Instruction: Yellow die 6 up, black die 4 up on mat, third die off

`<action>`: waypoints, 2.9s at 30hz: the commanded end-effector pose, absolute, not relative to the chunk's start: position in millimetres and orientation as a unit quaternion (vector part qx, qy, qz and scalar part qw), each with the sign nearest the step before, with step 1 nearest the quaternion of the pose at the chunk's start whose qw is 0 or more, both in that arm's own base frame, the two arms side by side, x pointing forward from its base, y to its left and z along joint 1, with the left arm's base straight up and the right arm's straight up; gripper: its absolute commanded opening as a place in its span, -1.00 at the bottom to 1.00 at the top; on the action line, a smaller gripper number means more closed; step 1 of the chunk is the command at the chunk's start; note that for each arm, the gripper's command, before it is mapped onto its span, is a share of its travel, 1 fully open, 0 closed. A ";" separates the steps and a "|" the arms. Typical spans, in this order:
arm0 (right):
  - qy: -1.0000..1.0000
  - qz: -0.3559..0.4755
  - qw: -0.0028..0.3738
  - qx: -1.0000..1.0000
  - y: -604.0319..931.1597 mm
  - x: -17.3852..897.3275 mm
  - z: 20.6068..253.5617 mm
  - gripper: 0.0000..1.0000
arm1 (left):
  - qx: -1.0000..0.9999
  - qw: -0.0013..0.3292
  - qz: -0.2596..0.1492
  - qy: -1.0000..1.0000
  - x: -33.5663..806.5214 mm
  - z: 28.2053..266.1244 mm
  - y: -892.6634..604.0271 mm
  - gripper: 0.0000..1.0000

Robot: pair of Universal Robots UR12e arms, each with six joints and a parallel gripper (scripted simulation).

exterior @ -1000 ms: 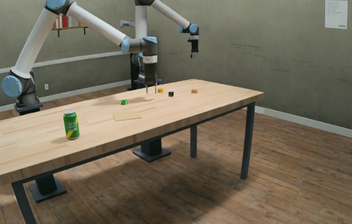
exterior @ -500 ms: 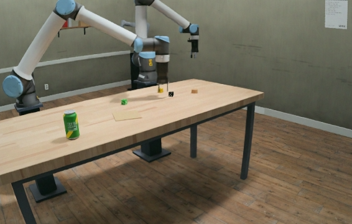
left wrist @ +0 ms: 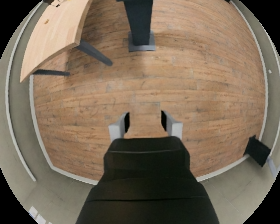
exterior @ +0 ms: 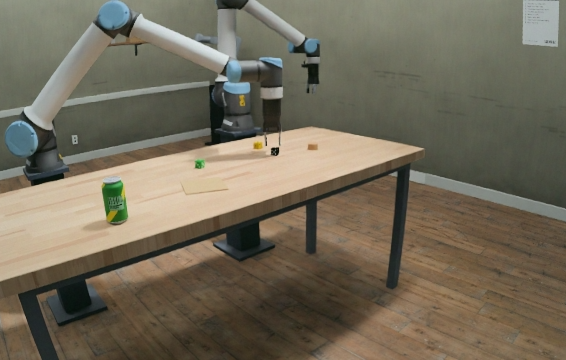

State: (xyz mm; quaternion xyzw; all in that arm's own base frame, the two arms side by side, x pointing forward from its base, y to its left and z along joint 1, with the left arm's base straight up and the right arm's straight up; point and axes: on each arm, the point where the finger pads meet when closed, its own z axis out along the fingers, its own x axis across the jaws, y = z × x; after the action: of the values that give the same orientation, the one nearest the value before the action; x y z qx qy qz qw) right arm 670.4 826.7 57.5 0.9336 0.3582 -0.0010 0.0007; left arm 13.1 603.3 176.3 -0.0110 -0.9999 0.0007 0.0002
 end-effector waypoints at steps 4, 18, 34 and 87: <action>0.358 0.000 0.000 0.934 833.6 672.3 59.5 1.00 | -0.011 0.000 0.000 -1.000 13.3 177.0 603.9 1.00; 0.358 0.000 0.000 0.934 838.3 673.3 59.5 1.00 | -0.011 0.000 0.000 -1.000 13.3 177.0 603.9 1.00; 0.358 0.000 0.000 0.934 838.3 673.3 59.5 1.00 | -0.011 0.000 0.000 -1.000 13.3 177.0 603.9 1.00; 0.358 0.000 0.000 0.934 868.2 533.7 59.5 1.00 | -0.011 0.000 0.000 -1.000 13.3 177.0 603.9 1.00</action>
State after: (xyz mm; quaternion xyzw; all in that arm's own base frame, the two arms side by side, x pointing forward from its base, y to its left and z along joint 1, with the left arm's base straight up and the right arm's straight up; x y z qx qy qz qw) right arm 533.6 867.4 57.7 0.9336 0.3583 -0.0010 0.0008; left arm 13.1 603.3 176.3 -0.0110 -0.9999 0.0007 0.0002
